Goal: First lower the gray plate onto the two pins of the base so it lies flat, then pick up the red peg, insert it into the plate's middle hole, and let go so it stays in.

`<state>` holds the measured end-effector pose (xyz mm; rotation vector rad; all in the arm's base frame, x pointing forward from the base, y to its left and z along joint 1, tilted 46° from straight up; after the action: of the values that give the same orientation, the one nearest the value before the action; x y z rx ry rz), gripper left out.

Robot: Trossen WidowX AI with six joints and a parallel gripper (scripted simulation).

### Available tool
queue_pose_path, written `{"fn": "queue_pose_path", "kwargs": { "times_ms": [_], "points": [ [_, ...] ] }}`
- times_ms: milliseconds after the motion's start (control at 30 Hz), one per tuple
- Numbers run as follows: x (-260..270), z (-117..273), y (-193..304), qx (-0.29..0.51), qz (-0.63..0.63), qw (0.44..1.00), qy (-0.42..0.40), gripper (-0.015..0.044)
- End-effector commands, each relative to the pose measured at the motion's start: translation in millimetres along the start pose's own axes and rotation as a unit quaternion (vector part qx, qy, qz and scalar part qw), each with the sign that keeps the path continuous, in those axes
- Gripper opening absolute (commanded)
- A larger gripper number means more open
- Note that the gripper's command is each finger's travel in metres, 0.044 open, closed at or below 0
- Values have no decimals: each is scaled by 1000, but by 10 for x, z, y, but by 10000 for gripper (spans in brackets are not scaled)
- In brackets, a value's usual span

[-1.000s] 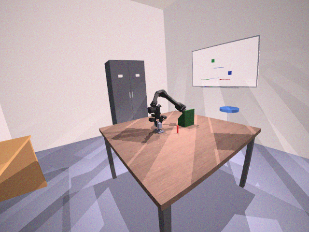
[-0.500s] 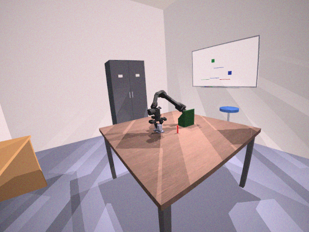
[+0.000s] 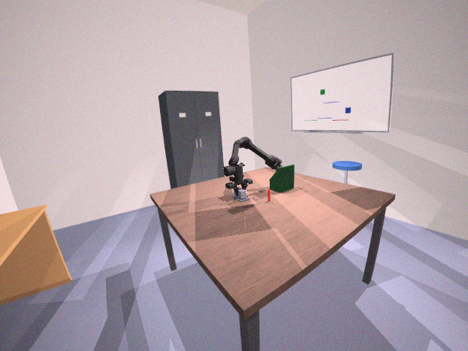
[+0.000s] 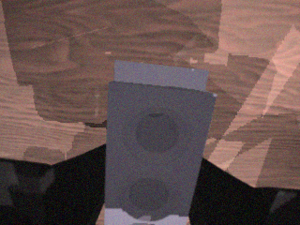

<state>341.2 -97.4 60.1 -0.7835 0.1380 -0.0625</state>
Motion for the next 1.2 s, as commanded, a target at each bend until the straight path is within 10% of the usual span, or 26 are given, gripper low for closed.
{"fn": "queue_pose_path", "kwargs": {
  "times_ms": [0, 467, 867, 1167],
  "points": [
    [1, 6, -4, 0, -1, 1000, 0, 79],
    [1, 6, -4, 0, -1, 1000, 0, 440],
    [13, 1153, 10, 0, 3, 1000, 1, 440],
    [-21, 1203, 299, 5, 35, 999, -2, 440]
  ]
}}
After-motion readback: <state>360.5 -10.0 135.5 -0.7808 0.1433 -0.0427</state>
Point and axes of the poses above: the point midway between the two fingers, 35 mm back from their tips, its own z axis back along the fingers, its own x axis across the jaws, y = z × x, the point moved 10 cm from there along z, back along the fingers, and after that the axes turned 13 degrees about z, right-handed, at the moved point
